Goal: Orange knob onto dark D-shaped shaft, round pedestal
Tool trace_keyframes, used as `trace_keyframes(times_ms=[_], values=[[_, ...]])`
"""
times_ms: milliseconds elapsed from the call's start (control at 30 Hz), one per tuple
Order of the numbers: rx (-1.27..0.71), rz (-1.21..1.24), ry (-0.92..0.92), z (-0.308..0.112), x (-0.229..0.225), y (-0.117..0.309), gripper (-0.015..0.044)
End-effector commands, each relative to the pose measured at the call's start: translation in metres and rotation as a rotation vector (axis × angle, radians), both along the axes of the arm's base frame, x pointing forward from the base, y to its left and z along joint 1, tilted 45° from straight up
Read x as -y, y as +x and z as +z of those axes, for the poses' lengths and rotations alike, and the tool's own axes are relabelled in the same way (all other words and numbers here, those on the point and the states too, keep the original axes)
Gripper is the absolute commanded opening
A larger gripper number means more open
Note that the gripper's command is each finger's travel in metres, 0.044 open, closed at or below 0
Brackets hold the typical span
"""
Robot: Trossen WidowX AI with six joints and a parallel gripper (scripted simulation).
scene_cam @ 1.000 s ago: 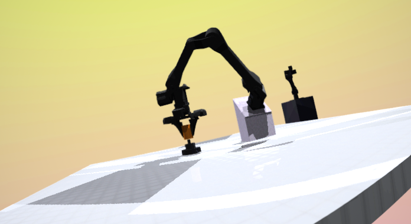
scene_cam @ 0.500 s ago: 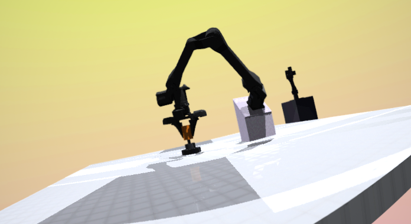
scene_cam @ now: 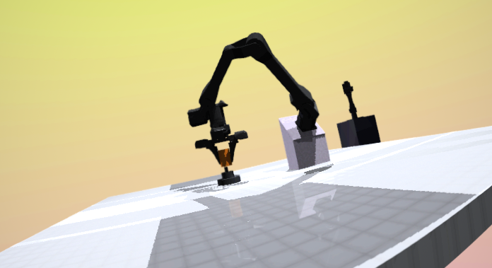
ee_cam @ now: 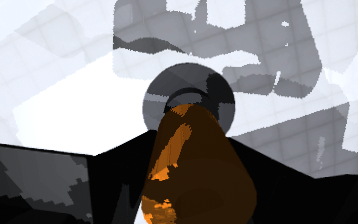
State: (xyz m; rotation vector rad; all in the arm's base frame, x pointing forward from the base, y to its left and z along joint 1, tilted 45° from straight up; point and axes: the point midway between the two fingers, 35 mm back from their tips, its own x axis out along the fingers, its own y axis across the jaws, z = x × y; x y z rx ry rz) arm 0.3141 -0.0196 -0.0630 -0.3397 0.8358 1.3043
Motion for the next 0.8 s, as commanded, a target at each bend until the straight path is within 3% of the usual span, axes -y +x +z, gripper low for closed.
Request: trace_keyframes(times_ms=[0,767], values=[[0.026,0.019,-0.003,-0.0009,0.0017,0.0002,0.0000],[0.026,0.019,-0.003,0.0017,-0.0004,0.0031,0.0000]])
